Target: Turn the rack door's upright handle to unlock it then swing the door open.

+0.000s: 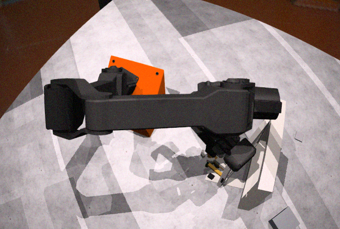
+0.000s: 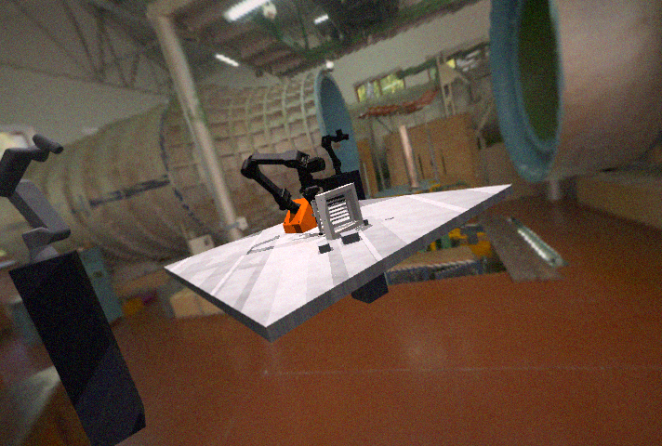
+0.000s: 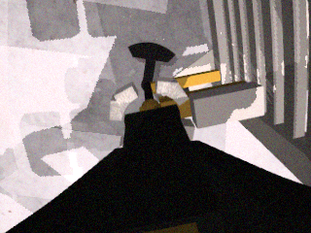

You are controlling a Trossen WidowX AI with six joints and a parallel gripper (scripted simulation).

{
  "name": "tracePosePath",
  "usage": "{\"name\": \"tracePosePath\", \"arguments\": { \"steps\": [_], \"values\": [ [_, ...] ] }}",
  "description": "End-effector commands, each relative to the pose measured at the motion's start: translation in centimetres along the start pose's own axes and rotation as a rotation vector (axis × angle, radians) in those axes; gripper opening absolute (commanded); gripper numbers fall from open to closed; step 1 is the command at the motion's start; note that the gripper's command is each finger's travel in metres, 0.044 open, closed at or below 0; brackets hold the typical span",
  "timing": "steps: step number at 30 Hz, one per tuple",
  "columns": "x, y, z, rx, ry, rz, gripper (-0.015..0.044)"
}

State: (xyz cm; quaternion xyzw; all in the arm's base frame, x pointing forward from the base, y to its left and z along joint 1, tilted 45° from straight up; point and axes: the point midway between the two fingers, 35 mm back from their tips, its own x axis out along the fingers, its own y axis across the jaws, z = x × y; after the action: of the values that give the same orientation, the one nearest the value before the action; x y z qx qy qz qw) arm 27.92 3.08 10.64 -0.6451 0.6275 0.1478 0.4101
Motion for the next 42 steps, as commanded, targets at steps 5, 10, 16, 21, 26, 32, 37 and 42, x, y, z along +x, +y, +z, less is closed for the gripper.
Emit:
{"name": "tracePosePath", "arguments": {
  "steps": [5,10,16,21,26,32,37,42],
  "values": [
    [0.0,1.5,0.5,0.148,-0.008,-0.006,0.0016],
    [0.0,2.5,0.9,0.215,-0.008,-0.005,0.0016],
    [0.1,3.7,1.4,0.293,-0.008,-0.004,0.0016],
    [0.1,4.6,1.9,0.358,-0.009,-0.003,0.0016],
    [0.1,5.5,2.5,0.422,-0.009,-0.003,0.0016],
    [0.1,6.5,3.2,0.499,-0.01,-0.002,0.0016],
    [0.1,7.3,3.9,0.563,-0.01,-0.001,0.0016],
    [0.1,8.2,4.7,0.632,-0.01,0.0,0.0016]
  ]
}}
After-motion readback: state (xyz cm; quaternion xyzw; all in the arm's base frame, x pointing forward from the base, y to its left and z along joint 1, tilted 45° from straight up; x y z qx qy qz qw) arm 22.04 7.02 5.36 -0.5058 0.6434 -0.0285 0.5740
